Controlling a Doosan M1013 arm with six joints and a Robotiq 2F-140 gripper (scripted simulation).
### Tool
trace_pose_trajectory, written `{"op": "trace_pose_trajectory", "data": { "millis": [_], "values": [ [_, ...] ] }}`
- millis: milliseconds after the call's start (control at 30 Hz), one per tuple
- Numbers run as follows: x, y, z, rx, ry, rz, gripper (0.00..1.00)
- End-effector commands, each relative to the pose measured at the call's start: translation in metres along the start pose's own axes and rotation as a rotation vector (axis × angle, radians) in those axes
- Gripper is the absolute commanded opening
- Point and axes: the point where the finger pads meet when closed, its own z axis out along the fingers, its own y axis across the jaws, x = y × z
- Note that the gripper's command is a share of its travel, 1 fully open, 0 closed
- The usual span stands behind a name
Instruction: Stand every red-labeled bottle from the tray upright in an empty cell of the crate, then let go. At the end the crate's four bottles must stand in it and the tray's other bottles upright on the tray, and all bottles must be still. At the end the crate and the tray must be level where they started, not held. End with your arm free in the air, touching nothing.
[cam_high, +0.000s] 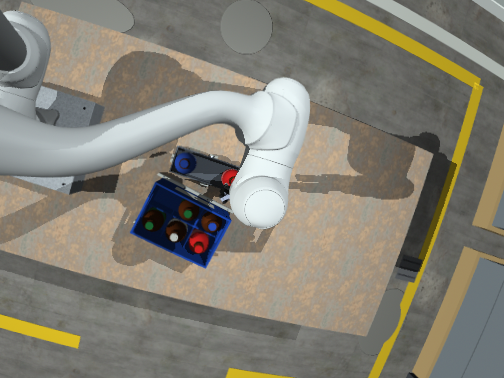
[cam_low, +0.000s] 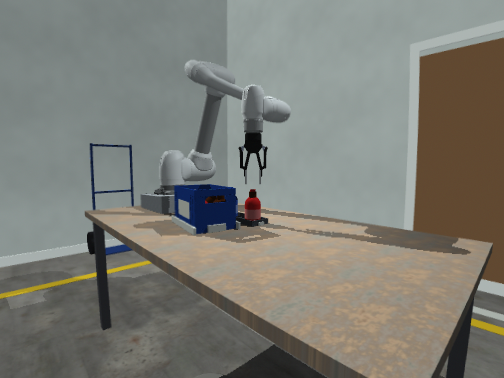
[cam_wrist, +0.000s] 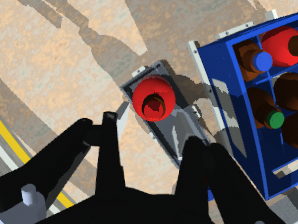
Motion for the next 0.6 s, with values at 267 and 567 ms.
{"op": "trace_pose_trajectory", "data": {
  "millis": [267, 567],
  "values": [
    [0.0000, 0.0000, 0.0039, 0.000, 0.000, 0.000, 0.38],
    [0.0000, 0.0000, 0.0040, 0.000, 0.000, 0.000, 0.38]
  ]
}}
